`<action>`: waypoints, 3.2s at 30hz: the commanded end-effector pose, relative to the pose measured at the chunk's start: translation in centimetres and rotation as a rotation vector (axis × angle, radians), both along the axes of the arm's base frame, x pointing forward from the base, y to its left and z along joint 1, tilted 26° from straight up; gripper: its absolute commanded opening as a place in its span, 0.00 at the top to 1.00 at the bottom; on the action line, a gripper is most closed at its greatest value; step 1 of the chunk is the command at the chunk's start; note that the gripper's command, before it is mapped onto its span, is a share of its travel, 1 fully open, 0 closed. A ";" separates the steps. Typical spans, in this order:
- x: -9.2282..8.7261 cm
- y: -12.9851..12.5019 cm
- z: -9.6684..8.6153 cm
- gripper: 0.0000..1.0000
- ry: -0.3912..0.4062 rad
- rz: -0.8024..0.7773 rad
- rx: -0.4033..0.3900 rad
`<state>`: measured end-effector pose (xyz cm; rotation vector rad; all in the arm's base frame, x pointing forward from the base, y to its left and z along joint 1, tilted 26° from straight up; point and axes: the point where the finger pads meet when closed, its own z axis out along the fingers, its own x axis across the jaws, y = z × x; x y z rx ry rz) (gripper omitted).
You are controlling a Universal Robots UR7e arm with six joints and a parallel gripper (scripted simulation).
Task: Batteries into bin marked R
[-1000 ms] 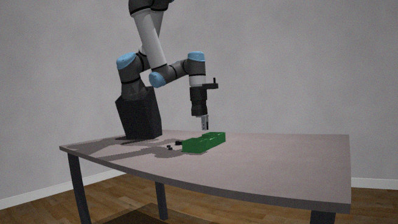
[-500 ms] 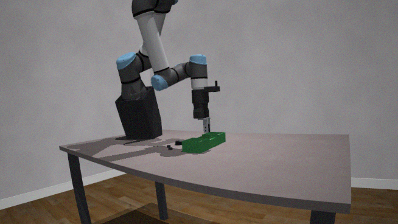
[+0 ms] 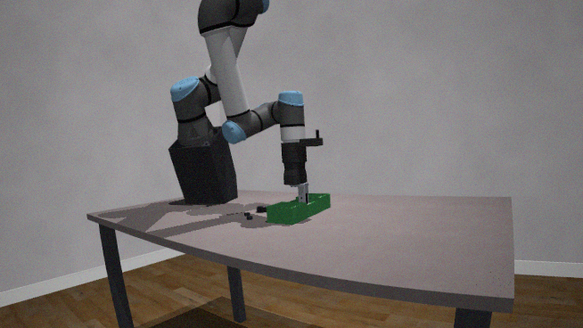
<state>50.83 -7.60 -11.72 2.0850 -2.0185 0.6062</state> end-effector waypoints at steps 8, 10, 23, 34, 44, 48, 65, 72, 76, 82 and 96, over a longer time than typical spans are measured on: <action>0.3 -0.5 -1.1 0.69 -0.002 0.001 0.000; 0.3 -0.5 -1.1 0.69 -0.002 0.001 0.000; 0.3 -0.5 -1.1 0.69 -0.002 0.001 0.000; 0.3 -0.5 -1.1 0.69 -0.002 0.001 0.000; 0.3 -0.5 -1.1 0.69 -0.002 0.001 0.000; 0.3 -0.5 -1.1 0.69 -0.002 0.001 0.000; 0.0 0.3 0.6 0.69 -0.002 0.001 0.000; -0.1 0.5 1.2 0.69 -0.002 0.001 0.000; -0.3 0.8 1.9 0.69 -0.002 0.001 0.000; -0.7 1.8 4.1 0.69 -0.002 0.001 0.000; -0.9 5.1 2.8 0.69 -0.002 0.001 0.000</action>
